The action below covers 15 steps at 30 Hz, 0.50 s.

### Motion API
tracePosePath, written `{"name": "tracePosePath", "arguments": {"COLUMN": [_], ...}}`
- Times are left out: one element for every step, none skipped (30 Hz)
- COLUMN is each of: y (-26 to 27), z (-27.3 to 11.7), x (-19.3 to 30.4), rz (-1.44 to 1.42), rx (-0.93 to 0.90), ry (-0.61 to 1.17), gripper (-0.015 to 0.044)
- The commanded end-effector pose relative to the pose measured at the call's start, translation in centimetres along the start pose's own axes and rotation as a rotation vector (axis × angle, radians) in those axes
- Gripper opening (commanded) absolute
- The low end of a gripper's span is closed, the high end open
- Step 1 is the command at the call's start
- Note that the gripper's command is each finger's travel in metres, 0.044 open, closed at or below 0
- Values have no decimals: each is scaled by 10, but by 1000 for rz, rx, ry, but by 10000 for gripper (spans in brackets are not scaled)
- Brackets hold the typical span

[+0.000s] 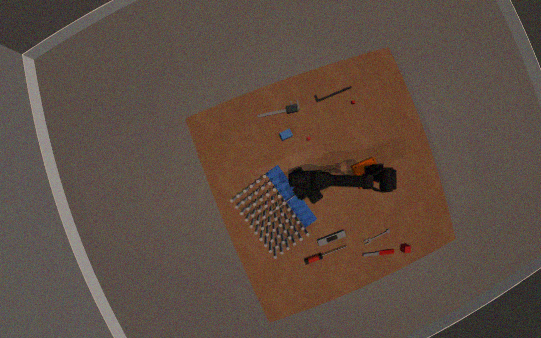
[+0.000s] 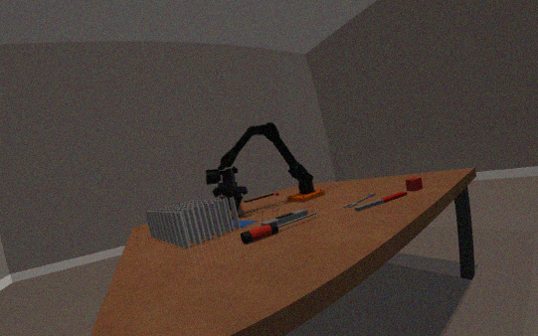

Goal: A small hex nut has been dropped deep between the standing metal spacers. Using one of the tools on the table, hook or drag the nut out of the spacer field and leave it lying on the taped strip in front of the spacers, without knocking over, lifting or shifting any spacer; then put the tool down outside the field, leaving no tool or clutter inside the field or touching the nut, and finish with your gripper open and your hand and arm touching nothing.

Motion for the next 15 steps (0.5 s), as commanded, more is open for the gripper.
{"name": "tracePosePath", "arguments": {"y": [0,0,0,0,0,0,0,0,0,-1,-1,-1,-1,-1,-1], "z": [-2,-2,-2,-2,-2,-2,-2,-3,-3,-3,-3,-3,-3,-3,-4], "x": [4,4,5,5,6,6,7,8,8,9,9,10,11,11,12], "rz": [-2,-2,-2,-2,-1,-1,-1,-1,-1,-1,-1,-1,-1,-1,-1], "rx": [-2,-2,-2,-2,-2,-2,-2,-2,-2,-2,-2,-2,-2,-2,-2], "ry": [0,0,0,0,0,1,1,1,1,1,1,1,1,1,1], "gripper": [0,0,0,0,0,0,0,0,0,0,0,0,0,0,0]}}
Point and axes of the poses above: the point midway between the two fingers, 35 mm back from their tips, its own z axis out along the fingers, its own y axis across the jaws, x = y × z, the point moved 9 cm from there along -z, back along the fingers, and after that the axes turned 10 degrees about z, right-handed, at the moved point
